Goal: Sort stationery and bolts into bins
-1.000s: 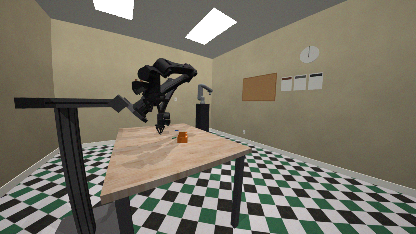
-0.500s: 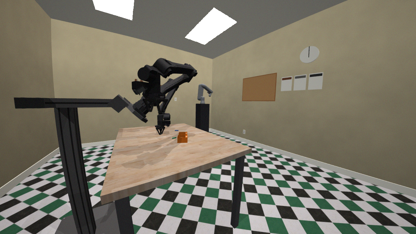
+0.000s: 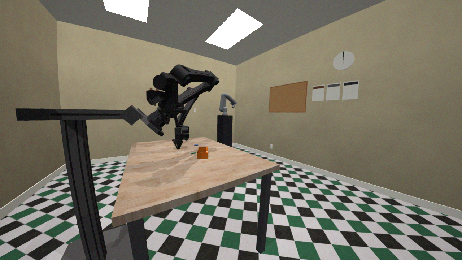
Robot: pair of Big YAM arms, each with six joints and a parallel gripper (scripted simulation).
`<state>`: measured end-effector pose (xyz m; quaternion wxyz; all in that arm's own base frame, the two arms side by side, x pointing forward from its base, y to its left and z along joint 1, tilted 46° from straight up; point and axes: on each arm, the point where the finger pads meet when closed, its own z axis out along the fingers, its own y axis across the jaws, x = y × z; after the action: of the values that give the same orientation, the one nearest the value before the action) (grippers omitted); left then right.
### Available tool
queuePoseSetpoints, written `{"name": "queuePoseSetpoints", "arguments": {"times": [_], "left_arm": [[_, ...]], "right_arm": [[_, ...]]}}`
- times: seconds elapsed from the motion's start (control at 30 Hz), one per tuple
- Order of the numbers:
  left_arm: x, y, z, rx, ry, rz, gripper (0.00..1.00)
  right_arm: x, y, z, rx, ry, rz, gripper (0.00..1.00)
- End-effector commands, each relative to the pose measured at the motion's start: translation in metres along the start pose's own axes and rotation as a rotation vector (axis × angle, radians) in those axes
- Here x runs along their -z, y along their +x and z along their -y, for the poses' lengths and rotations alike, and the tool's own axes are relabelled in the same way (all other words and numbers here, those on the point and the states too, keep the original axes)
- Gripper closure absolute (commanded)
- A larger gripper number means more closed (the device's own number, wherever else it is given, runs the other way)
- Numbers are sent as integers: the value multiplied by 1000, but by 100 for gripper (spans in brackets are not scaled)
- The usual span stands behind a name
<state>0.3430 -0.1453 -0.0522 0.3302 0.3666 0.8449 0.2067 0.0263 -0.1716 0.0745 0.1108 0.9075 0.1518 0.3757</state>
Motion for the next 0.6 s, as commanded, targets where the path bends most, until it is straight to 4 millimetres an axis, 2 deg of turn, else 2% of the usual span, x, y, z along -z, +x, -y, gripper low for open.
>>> {"name": "queuePoseSetpoints", "arguments": {"times": [0.0, 0.3, 0.37, 0.5, 0.57], "left_arm": [[1, 5, 2, -7, 4, -4, 89], [1, 5, 2, -7, 4, -4, 89], [1, 13, 7, -22, 9, -13, 89], [2, 5, 2, -7, 4, -4, 89], [1, 12, 7, -21, 9, -11, 89]], "right_arm": [[12, -5, -12, -10, -16, 15, 0], [12, -5, -12, -10, -16, 15, 0], [12, -5, -12, -10, -16, 15, 0], [12, -5, -12, -10, -16, 15, 0], [12, -5, -12, -10, -16, 15, 0]]}}
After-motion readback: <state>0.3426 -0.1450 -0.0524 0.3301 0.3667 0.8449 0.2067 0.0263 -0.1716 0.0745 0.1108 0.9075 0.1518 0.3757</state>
